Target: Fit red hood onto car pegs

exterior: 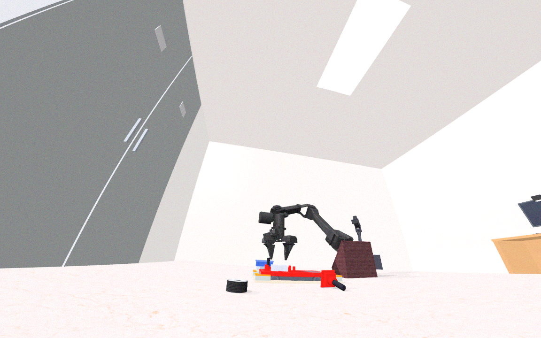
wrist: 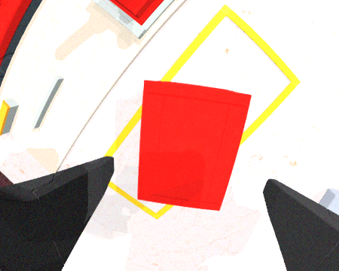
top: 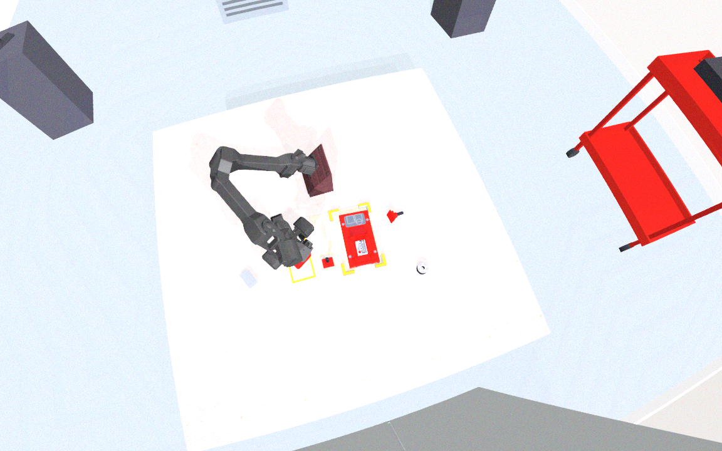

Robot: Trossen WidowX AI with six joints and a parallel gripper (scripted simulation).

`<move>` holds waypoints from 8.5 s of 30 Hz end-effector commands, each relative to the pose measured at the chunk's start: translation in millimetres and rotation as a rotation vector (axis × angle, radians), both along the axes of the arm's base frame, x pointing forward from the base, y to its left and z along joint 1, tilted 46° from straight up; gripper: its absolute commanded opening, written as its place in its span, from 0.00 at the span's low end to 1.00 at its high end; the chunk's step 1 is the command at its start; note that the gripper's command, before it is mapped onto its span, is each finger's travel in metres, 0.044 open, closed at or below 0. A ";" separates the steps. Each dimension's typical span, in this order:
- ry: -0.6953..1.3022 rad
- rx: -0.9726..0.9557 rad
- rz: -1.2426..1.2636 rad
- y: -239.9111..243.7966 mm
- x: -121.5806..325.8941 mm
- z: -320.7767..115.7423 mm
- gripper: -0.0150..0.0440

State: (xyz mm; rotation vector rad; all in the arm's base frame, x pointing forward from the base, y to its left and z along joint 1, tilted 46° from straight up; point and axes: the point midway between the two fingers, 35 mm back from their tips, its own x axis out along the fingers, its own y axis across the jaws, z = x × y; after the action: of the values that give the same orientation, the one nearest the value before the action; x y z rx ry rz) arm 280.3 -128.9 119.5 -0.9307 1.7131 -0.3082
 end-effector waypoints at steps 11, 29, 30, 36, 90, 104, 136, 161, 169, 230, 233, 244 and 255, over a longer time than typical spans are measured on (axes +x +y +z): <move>0.008 -0.005 0.003 -8.6 -2.5 -9.3 1.00; 0.008 -0.007 0.003 -18.1 -4.2 -19.1 1.00; 0.008 -0.007 0.003 -18.2 -4.2 -19.2 1.00; 0.008 -0.007 0.003 -19.7 -4.3 -20.6 1.00; 0.004 -0.005 0.002 -26.6 -4.3 -27.1 0.45; 0.004 -0.003 0.002 4.6 -0.4 2.4 0.25; -0.094 -0.002 -0.083 67.1 35.3 4.8 0.25; -0.317 -0.018 -0.301 142.1 79.7 -69.8 0.25; -0.391 -0.032 -0.376 166.6 85.4 -97.5 0.25; -0.471 -0.053 -0.454 152.8 80.0 -161.9 0.25; -0.472 -0.053 -0.454 151.9 80.0 -162.7 0.25; -0.472 -0.053 -0.454 148.6 79.8 -166.1 0.25; -0.472 -0.053 -0.454 145.1 79.6 -169.8 0.25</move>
State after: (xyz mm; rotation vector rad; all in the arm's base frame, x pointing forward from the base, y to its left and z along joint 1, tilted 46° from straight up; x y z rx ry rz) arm 360.1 18.0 -48.9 -0.4359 1.4607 -0.8093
